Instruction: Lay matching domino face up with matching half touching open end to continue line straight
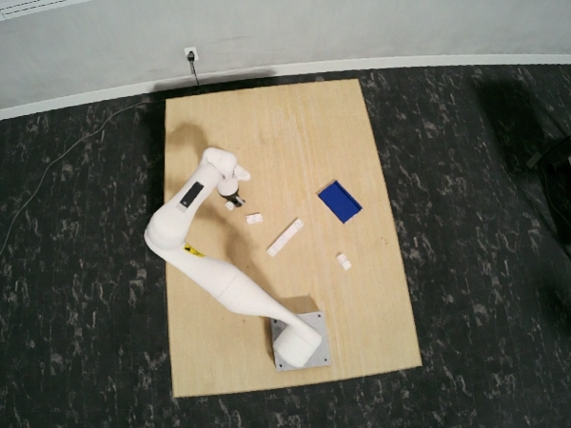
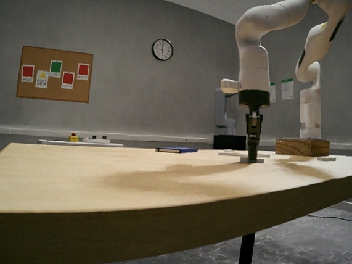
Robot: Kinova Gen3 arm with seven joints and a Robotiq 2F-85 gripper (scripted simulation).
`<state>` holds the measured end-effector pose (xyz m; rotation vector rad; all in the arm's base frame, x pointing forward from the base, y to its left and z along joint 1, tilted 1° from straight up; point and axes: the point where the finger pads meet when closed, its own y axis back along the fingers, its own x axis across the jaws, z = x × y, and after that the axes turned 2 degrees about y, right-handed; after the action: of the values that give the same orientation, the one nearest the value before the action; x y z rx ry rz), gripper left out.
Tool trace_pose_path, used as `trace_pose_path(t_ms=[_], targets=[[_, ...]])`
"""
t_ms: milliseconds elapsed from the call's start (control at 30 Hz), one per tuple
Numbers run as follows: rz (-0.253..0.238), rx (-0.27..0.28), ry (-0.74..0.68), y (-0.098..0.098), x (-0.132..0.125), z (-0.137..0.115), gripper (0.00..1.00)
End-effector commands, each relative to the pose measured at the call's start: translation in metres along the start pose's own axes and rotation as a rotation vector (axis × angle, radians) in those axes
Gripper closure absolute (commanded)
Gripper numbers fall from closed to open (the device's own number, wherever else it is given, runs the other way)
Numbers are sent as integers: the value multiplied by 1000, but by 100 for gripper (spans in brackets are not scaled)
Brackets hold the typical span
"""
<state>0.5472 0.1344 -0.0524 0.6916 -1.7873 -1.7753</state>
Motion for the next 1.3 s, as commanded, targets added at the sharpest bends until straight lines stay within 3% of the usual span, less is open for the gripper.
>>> trace_pose_path(t_ms=[0,200,367,600,700,1267], targets=[[-1,0,0,1,0,0,69],[-1,0,0,2,0,0,69],[-1,0,0,16,0,0,69],[-1,0,0,89,0,0,69],[-1,0,0,107,0,0,69],[-2,0,11,111,1,0,69]])
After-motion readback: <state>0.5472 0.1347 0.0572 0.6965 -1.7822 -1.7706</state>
